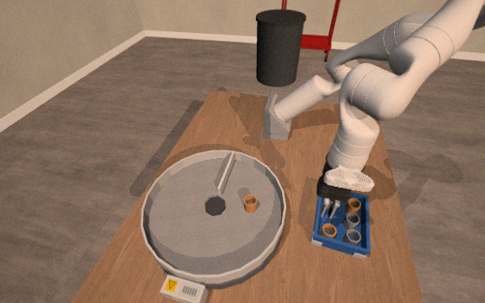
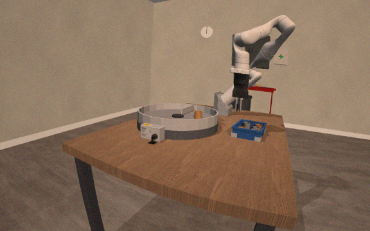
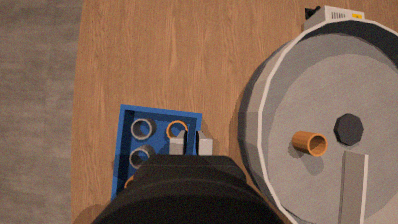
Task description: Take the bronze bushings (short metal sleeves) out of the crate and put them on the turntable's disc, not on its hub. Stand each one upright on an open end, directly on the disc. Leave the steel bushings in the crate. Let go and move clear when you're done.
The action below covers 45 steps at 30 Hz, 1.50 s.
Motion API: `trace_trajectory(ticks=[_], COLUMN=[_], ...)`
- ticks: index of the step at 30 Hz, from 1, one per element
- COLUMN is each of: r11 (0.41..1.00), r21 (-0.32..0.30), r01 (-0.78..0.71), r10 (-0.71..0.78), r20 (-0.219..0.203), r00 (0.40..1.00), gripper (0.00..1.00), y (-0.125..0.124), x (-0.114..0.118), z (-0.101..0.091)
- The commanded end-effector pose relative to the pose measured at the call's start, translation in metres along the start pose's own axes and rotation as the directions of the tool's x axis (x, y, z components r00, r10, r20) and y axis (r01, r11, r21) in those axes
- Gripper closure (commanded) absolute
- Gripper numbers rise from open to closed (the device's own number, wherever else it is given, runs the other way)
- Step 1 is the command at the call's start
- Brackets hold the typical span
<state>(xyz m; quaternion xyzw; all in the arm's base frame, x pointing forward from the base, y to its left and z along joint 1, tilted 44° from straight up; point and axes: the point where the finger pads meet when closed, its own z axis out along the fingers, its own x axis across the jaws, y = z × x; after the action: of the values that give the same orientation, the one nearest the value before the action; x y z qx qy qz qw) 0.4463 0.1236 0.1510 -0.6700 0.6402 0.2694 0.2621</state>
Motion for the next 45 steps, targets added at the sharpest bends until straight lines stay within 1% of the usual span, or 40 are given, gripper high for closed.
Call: trace_trajectory(ticks=[1, 37, 45], r11=[1.0, 1.0, 1.0], r21=[-0.003, -0.005, -0.005], r01=[0.003, 0.0, 0.0], r10=[-0.003, 0.0, 0.0], r20=[0.003, 0.004, 0.001], r00=[1.0, 1.0, 1.0], gripper=[0.64, 0.64, 0.64], y=[-0.0025, -0.0009, -0.0022], x=[-0.0115, -0.0113, -0.0148], z=[0.001, 0.0018, 0.0017])
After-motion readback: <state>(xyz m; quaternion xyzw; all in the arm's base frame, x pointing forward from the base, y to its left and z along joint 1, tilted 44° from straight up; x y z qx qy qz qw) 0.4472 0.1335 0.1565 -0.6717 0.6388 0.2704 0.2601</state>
